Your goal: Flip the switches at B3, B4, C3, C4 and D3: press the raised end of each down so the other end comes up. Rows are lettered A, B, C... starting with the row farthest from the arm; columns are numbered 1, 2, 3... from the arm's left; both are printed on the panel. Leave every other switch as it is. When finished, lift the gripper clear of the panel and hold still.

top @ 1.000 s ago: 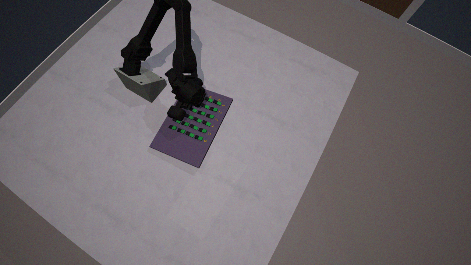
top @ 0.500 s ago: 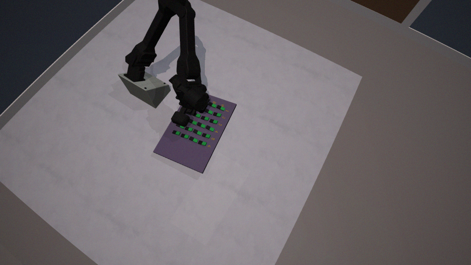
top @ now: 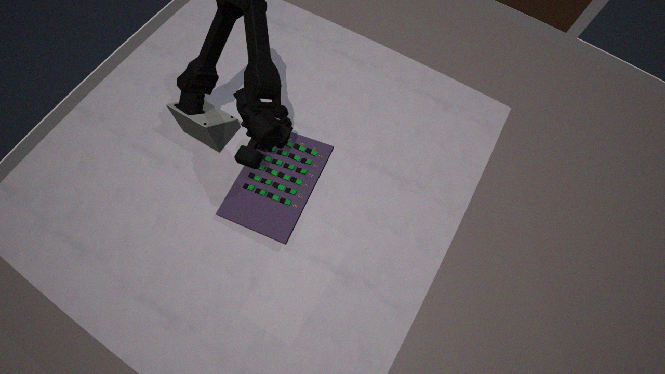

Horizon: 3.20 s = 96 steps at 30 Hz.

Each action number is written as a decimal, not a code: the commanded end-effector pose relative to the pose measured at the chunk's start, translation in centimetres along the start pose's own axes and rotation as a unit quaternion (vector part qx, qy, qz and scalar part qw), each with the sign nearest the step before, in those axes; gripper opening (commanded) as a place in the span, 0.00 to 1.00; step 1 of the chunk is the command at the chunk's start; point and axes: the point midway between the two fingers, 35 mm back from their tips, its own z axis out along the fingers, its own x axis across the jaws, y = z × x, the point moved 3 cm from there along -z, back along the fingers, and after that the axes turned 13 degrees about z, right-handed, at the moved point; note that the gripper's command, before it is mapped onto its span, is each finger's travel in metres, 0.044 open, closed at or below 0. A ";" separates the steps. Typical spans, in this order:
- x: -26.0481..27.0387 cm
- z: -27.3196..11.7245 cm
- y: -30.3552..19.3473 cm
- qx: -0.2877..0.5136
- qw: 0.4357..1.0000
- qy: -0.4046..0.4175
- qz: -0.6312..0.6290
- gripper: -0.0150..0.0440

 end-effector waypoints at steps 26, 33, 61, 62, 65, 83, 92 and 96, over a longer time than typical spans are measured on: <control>-3.0 5.0 0.2 -0.007 1.000 0.002 0.002 0.25; -3.0 5.9 0.2 -0.007 1.000 0.002 0.002 0.25; -3.0 6.0 0.2 -0.007 1.000 0.002 0.002 0.25; -3.0 6.0 0.2 -0.007 1.000 0.002 0.002 0.25; -3.0 6.1 0.2 -0.007 1.000 0.002 0.002 0.25; -3.0 6.3 0.2 -0.007 1.000 0.002 0.002 0.25; -3.0 6.4 0.2 -0.007 1.000 0.002 0.002 0.25; -3.0 6.5 0.2 -0.007 1.000 0.002 0.002 0.25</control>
